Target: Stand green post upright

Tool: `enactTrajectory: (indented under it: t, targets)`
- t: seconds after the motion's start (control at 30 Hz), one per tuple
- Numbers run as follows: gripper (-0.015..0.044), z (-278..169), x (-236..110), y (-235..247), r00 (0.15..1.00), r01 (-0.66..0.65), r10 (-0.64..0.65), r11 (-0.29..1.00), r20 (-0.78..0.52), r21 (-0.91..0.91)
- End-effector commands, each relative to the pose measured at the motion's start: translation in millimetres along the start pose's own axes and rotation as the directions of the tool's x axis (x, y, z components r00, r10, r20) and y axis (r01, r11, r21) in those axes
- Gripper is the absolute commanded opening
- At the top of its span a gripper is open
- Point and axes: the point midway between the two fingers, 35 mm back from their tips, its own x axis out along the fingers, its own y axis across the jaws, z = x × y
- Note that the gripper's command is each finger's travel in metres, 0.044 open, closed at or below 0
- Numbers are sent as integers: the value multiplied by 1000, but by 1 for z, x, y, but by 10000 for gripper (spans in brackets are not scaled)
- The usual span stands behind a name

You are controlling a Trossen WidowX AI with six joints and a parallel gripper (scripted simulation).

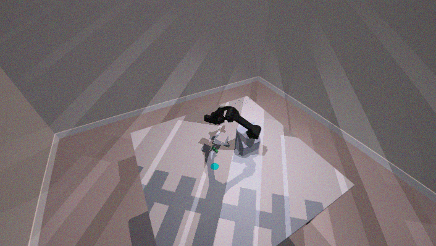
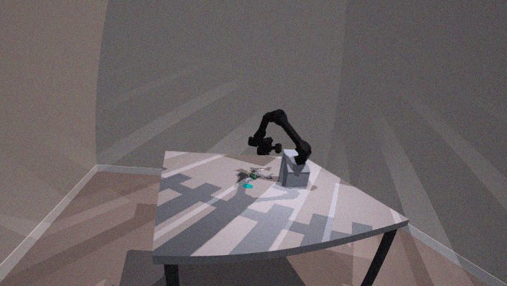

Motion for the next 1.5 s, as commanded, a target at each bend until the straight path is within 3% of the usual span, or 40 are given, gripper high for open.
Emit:
enactTrajectory:
  t: [0.0,0.2,0.37,0.63,0.93,1.2,1.43,1.47]
  targets:
    - [374,-1,-1,1,1000,-5,5,1000,-9,-6]
    - [232,-31,-53,16,946,-212,153,959,-287,-187]
    - [232,-60,-116,21,804,-469,268,834,-531,-290]
    - [232,-96,-224,8,473,-826,350,494,-808,-270]
    - [232,-99,-225,9,465,-833,351,485,-813,-267]
    - [232,-193,-173,47,462,-833,347,484,-816,-266]
    - [232,-195,-171,47,462,-833,347,484,-816,-266]
    - [206,-195,-171,47,462,-833,347,484,-816,-266]
